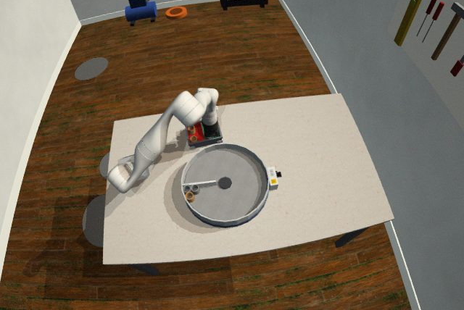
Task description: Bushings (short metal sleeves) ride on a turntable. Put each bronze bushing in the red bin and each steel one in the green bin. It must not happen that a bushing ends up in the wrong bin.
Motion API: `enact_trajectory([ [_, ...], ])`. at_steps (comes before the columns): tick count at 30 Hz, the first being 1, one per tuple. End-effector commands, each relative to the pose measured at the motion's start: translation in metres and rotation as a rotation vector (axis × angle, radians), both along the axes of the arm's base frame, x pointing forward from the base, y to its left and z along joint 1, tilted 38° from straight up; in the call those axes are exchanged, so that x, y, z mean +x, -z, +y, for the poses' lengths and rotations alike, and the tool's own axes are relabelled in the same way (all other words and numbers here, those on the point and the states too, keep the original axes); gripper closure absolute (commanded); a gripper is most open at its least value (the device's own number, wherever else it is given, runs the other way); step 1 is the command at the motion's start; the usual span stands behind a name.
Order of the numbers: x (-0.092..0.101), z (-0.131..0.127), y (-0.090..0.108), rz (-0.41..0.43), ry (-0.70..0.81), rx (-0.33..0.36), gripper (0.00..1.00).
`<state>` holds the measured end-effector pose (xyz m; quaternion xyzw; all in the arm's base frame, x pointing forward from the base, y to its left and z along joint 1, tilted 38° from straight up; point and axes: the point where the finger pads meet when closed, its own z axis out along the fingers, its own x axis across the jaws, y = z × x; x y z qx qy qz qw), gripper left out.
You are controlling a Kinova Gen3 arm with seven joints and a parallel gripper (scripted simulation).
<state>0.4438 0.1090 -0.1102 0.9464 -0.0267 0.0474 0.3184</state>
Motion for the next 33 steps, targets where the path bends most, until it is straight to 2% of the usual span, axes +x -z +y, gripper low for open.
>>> enact_trajectory([
  [1, 0.0005, 0.0011, -0.0006, -0.001, -0.001, 0.001, 0.53],
  [18, -0.007, 0.0008, -0.0006, 0.001, 0.0, -0.003, 0.53],
  [33, -0.0052, 0.0055, -0.0055, -0.008, -0.001, 0.001, 0.53],
])
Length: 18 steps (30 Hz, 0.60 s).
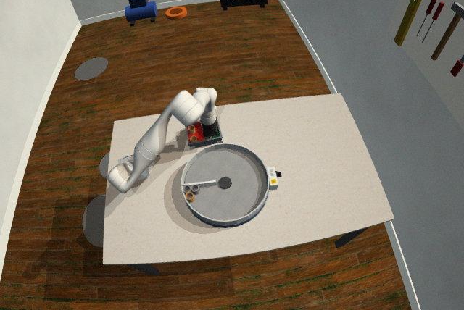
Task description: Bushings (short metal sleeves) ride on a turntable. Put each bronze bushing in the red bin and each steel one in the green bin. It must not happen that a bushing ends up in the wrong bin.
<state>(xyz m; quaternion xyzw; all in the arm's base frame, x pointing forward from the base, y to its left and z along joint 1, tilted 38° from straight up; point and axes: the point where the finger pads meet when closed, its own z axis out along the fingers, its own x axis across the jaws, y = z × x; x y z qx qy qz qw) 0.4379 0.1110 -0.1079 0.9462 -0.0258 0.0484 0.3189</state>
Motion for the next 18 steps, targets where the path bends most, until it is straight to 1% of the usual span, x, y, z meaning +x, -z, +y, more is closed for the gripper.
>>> enact_trajectory([
  [1, 0.0007, 0.0034, -0.0032, -0.006, 0.001, 0.003, 0.53],
  [7, 0.0009, 0.0027, -0.0021, -0.003, -0.002, 0.003, 0.53],
  [18, 0.0004, 0.0056, -0.006, -0.005, 0.0, 0.003, 0.53],
])
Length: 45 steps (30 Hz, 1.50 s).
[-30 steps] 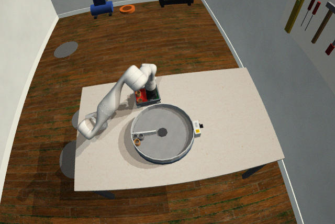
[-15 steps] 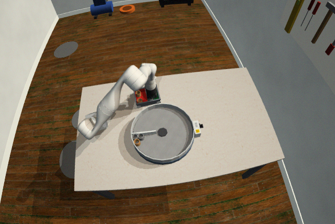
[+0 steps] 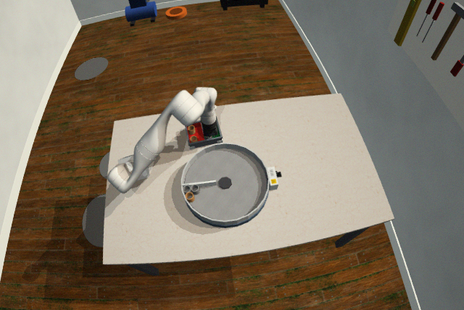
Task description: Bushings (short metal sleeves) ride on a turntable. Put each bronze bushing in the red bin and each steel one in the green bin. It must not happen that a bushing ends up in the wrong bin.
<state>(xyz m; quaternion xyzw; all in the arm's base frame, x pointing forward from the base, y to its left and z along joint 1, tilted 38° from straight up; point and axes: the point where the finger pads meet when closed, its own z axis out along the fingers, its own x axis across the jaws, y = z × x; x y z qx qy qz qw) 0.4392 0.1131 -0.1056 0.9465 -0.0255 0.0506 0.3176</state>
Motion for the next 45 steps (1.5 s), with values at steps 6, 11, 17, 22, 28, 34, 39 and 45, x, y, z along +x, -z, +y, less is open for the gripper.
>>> enact_trajectory([
  [6, -0.001, 0.005, -0.006, -0.002, 0.003, 0.0, 0.53],
  [11, -0.001, 0.005, -0.006, -0.002, 0.003, 0.0, 0.53],
  [17, 0.0, 0.005, -0.007, -0.003, 0.001, -0.001, 0.53],
  [22, -0.001, 0.007, -0.009, -0.003, 0.002, 0.0, 0.53],
  [28, -0.002, 0.009, -0.01, -0.002, 0.003, 0.0, 0.53],
  [34, 0.0, 0.008, -0.011, -0.005, 0.001, -0.001, 0.53],
  [39, -0.001, 0.009, -0.012, -0.004, 0.002, 0.0, 0.53],
  [45, -0.002, 0.012, -0.015, -0.003, 0.003, 0.0, 0.53],
])
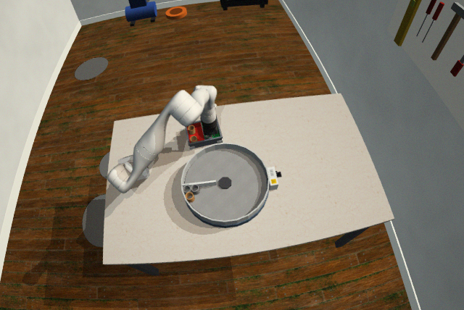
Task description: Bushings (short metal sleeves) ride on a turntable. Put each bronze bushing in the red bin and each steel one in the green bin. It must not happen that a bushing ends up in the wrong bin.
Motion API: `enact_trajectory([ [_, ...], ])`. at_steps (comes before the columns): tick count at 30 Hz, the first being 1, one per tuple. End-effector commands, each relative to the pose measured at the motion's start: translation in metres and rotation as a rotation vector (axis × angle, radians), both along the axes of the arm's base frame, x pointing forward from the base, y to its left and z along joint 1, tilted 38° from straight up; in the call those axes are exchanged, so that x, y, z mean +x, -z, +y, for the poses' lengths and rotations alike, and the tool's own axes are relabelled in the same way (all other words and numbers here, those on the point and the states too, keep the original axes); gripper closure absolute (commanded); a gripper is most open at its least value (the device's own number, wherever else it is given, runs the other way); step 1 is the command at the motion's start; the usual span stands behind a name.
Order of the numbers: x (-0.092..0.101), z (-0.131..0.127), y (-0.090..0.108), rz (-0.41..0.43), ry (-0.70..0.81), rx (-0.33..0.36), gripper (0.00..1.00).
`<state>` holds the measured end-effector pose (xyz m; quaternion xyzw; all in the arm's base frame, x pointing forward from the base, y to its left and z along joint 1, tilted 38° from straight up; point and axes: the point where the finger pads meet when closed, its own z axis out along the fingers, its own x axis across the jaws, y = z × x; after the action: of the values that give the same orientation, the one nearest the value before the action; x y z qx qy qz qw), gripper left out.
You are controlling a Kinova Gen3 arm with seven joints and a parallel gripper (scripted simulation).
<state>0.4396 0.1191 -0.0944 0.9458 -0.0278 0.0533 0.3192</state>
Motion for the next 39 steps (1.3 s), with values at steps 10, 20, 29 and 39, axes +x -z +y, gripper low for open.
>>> enact_trajectory([
  [10, -0.001, 0.01, -0.011, 0.0, -0.001, 0.003, 0.53],
  [20, -0.006, 0.044, -0.055, 0.002, 0.0, 0.003, 0.53],
  [29, -0.009, 0.071, -0.091, 0.004, 0.0, 0.004, 0.53],
  [39, -0.006, 0.068, -0.089, -0.004, 0.004, 0.003, 0.53],
])
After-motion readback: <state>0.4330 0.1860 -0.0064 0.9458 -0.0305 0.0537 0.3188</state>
